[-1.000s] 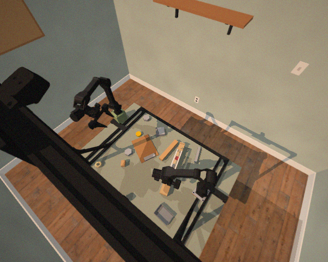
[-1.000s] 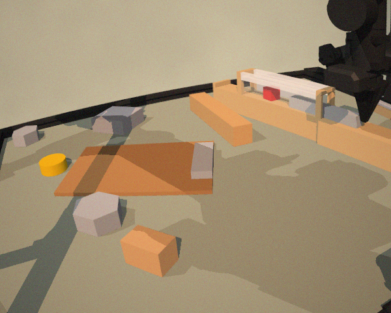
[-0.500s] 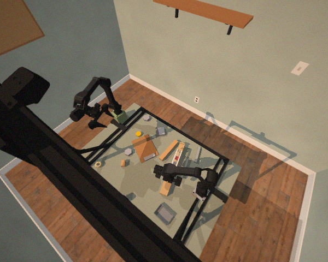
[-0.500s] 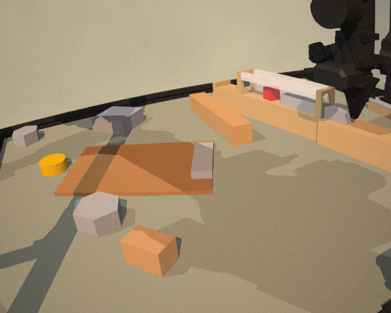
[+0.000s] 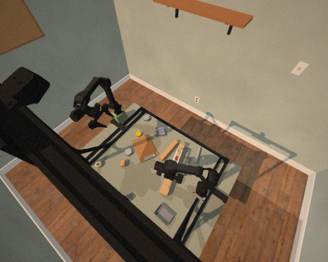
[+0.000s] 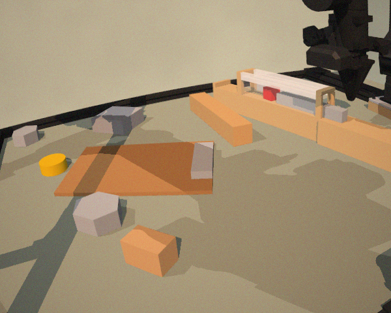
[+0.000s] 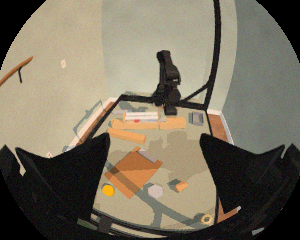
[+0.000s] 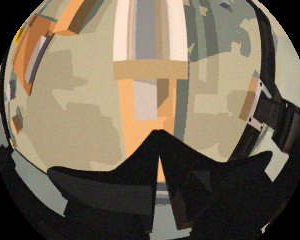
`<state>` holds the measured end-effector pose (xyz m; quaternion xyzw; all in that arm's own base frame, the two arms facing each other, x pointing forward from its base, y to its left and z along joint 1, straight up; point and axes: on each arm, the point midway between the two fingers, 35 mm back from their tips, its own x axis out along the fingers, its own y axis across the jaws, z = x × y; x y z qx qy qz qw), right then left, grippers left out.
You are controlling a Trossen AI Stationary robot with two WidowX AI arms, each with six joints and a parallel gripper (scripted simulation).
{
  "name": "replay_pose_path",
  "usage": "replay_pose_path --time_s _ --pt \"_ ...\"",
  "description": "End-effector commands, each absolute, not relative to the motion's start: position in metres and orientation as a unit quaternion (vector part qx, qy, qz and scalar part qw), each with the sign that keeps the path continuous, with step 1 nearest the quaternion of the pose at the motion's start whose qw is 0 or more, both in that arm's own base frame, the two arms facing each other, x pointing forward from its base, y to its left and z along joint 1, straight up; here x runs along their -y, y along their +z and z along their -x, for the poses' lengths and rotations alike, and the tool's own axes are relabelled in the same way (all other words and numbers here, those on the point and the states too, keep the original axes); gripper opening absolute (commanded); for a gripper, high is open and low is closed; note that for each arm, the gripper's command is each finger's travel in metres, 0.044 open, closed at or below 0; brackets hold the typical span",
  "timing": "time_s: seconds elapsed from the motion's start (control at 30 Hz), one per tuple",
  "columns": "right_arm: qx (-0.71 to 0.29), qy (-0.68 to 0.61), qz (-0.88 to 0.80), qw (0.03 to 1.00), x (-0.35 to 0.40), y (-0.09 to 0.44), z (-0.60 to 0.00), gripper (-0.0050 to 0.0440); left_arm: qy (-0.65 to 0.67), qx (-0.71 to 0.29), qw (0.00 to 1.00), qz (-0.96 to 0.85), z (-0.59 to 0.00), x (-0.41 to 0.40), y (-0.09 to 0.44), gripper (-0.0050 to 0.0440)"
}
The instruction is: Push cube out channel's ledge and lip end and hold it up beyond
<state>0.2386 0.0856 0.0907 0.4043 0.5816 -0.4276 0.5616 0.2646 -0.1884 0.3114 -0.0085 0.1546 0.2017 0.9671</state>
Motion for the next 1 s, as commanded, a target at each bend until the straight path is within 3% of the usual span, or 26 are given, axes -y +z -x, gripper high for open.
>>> replay_pose_path --time_s 0.0,0.43,0.63,0.7,0.8,0.97 --pt "-0.572 -0.416 -0.416 0.572 -0.085 0.136 -0.242 0.0 0.202 -0.154 0.967 0.009 -0.264 0.189 0.312 0.04" --pt "-0.572 -0.416 -0.416 0.572 -0.085 0.143 -0.241 0.0 0.202 -0.154 0.967 0.009 -0.264 0.189 0.312 0.04" --pt "-0.575 -0.417 -0.415 0.568 -0.081 0.14 -0.242 0.0144 0.202 -0.154 0.967 0.009 -0.264 0.189 0.312 0.04" --pt "-0.575 -0.417 -0.415 0.568 -0.081 0.14 -0.242 0.0144 0.202 -0.154 0.967 0.009 -0.264 0.189 0.312 0.04" --pt "-0.575 -0.415 -0.417 0.568 -0.072 0.139 -0.247 0.02 0.202 -0.154 0.967 0.009 -0.264 0.189 0.312 0.04" --pt "-0.575 -0.411 -0.419 0.57 -0.041 0.136 -0.261 0.02 0.202 -0.154 0.967 0.009 -0.264 0.189 0.312 0.04"
